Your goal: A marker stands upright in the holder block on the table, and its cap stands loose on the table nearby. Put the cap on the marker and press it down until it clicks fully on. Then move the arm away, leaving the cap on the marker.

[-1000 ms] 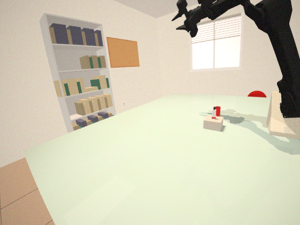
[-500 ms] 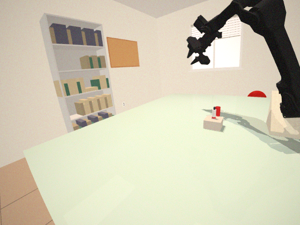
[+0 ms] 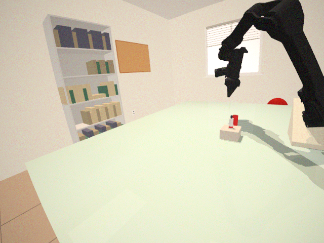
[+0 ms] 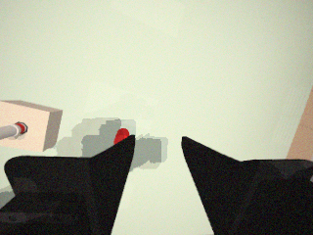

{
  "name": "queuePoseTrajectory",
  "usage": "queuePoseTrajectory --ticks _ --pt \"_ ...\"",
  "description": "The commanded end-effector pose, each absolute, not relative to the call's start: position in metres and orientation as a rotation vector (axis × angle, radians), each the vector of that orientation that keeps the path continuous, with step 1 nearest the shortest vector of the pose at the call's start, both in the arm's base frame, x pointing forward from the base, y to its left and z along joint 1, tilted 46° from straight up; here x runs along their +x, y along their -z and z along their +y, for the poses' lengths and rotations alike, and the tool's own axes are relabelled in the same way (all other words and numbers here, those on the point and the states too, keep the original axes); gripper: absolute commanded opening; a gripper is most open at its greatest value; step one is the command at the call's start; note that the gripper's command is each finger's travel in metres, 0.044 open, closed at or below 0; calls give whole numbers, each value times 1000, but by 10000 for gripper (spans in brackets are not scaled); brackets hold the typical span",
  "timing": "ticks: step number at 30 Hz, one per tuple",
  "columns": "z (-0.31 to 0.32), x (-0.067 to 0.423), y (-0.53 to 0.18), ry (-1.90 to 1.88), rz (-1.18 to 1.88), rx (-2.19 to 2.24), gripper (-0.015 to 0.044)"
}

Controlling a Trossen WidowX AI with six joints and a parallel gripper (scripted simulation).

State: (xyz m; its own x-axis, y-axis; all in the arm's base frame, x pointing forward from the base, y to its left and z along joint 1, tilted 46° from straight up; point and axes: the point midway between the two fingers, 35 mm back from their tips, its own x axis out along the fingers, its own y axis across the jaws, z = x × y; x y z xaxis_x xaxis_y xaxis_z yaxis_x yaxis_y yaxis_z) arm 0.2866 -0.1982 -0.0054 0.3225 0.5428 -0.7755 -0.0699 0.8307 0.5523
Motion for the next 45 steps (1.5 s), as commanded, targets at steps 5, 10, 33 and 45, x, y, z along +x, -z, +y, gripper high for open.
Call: queuePoseTrajectory --ticks 5,10,33,45 --pt "-151 252 3 -446 1394 758 234" --pt "-153 255 4 -446 1394 758 234" --pt "-112 266 47 -448 1393 759 234" --pt "-99 270 61 -448 1392 759 234"
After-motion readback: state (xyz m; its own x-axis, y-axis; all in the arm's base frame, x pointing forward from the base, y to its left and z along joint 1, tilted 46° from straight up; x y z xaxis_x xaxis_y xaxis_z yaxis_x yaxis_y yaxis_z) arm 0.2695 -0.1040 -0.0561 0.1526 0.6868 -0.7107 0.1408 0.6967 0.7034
